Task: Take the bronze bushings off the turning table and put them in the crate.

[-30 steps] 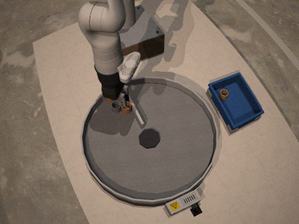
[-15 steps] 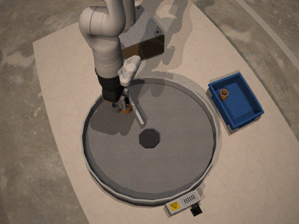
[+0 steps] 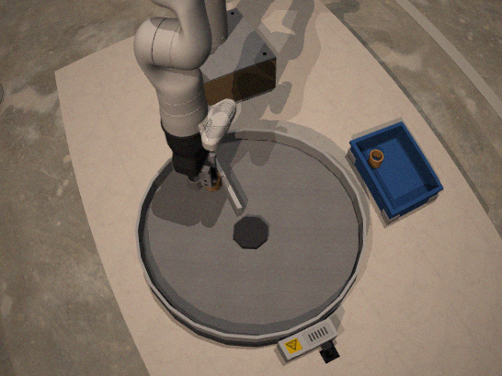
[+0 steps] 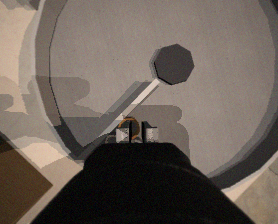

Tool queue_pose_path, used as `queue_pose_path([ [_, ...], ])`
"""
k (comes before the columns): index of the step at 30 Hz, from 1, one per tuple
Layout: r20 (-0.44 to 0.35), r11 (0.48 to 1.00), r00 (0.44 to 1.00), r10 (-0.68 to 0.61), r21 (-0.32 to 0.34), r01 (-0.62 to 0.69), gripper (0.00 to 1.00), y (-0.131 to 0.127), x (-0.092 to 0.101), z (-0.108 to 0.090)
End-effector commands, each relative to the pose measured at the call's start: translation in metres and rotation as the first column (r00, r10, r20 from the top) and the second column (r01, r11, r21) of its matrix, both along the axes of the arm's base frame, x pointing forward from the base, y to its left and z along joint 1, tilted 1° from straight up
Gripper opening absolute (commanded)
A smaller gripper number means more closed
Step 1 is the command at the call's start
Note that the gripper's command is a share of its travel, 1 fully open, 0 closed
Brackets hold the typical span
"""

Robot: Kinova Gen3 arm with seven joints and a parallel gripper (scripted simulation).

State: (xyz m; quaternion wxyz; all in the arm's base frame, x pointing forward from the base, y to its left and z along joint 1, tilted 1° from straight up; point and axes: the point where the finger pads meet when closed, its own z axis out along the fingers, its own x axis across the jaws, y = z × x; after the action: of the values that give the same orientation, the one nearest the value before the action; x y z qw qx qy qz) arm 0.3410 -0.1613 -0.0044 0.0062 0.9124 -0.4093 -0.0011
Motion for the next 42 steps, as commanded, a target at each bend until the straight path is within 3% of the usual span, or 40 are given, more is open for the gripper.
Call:
queue_pose_path([
  [1,-0.001,1.0,1.0,-0.001,0.0,0.001,0.4,0.0,0.0,0.0],
  [42,-0.001,1.0,1.0,-0.001,0.0,0.001,0.4,-0.001,0.0,-0.018],
])
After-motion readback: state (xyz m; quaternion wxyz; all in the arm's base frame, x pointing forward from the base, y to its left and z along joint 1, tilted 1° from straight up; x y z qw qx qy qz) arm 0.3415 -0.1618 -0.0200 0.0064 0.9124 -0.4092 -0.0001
